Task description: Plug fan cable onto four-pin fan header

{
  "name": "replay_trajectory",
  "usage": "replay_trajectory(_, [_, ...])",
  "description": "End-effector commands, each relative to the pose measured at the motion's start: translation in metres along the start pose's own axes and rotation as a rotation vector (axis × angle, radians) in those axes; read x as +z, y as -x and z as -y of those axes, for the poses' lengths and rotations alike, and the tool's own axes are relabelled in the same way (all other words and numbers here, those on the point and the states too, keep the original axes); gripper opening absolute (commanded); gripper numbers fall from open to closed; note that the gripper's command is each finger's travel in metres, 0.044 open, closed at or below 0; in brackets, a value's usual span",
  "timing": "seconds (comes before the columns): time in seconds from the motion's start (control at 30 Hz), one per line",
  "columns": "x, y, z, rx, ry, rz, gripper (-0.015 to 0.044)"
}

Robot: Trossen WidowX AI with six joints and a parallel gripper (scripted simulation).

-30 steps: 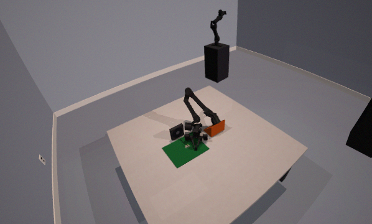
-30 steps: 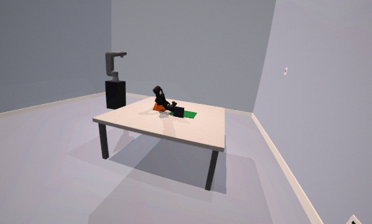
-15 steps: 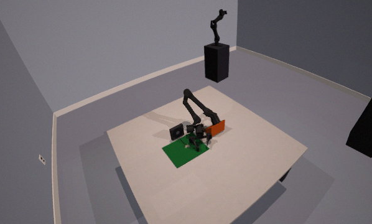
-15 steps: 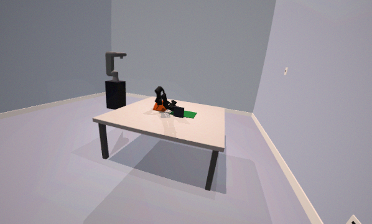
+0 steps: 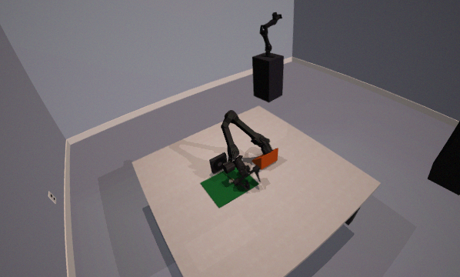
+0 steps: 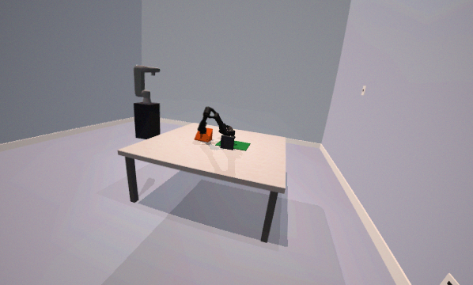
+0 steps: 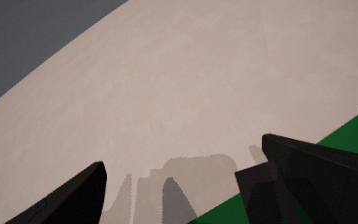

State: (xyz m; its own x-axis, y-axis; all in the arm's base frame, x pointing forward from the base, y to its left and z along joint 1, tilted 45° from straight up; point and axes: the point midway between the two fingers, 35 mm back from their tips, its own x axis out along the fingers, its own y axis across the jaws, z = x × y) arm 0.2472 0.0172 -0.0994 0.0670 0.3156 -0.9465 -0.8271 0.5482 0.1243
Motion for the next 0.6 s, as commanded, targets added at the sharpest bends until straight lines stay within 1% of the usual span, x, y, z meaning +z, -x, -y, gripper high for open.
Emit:
replay_trajectory(0.0, [0.032,0.008,-0.001,0.013,-0.060,-0.433,0.0440])
replay_trajectory(0.13, [0.059,0.027,-0.008,-0.074,-0.030,-0.675,0.0440])
replay_trajectory(0.37, [0.087,0.043,-0.017,-0.183,0.041,-0.848,0.0440])
replay_trajectory(0.57, [0.119,0.062,-0.030,-0.324,0.133,-0.987,0.0440])
